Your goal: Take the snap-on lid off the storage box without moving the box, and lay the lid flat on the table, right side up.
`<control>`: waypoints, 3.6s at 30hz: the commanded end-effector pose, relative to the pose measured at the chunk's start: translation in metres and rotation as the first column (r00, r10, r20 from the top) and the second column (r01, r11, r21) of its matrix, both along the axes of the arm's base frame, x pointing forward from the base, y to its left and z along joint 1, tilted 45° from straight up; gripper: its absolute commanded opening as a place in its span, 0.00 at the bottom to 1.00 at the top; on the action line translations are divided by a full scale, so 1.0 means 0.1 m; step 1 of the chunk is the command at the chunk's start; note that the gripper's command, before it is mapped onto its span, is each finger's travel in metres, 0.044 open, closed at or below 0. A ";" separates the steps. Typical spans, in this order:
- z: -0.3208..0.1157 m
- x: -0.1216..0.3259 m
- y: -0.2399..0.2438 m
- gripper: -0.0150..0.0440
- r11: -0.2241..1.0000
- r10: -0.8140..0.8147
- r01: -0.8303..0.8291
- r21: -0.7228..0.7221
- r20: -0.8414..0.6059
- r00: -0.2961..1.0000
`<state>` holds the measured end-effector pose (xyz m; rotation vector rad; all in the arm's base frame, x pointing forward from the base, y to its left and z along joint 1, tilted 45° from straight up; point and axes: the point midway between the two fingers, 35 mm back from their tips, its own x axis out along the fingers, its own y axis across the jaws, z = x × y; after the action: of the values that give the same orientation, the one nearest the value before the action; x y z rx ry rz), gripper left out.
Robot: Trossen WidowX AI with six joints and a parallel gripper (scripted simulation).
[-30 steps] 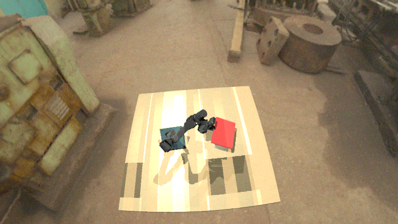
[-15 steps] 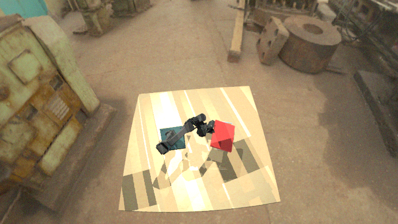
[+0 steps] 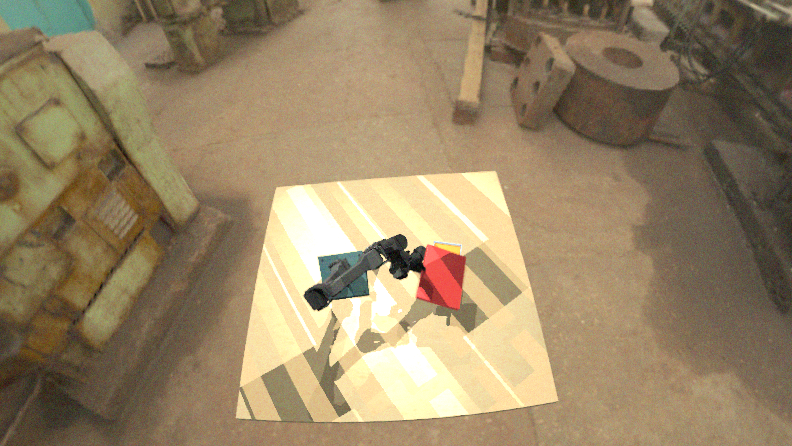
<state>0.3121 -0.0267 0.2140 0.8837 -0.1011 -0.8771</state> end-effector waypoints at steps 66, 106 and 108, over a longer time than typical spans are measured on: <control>0.91 -0.63 -0.85 0.25 1.000 0.008 -0.008 -0.004 -0.001 1.000; 0.89 -0.74 -1.14 0.25 1.000 0.008 -0.008 -0.008 0.002 1.000; 0.88 -0.74 -1.15 0.25 1.000 0.008 -0.008 -0.008 0.002 1.000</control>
<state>0.2371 -0.1414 0.3038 0.8798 -0.1064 -0.8789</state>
